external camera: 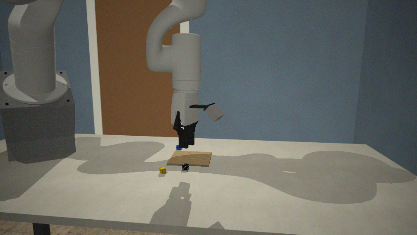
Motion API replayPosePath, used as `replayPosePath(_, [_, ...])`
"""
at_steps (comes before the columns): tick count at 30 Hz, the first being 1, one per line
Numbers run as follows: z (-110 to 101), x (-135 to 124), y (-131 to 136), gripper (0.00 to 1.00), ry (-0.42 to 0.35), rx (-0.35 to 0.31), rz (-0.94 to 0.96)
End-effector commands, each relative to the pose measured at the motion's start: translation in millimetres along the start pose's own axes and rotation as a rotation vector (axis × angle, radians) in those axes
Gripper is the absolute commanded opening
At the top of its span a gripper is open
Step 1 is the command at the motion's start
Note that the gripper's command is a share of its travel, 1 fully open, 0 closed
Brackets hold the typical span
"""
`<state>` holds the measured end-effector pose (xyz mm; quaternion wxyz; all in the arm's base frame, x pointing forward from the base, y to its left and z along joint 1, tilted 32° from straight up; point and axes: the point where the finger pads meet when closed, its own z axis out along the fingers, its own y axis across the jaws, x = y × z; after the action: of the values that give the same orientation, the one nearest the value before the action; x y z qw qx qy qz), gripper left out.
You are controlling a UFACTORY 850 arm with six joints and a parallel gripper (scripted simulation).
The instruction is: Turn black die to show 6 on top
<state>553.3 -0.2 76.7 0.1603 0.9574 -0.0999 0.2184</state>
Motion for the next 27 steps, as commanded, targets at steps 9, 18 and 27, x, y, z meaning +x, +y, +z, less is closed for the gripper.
replayPosePath(9, [-0.4, 0.6, -0.2, 0.31, 0.001, 0.000, 0.000])
replayPosePath(18, [0.1, 0.6, -0.2, 0.31, 0.001, 0.000, 0.000])
replayPosePath(27, [2.7, 0.7, -0.2, 0.31, 0.004, -0.002, 0.000])
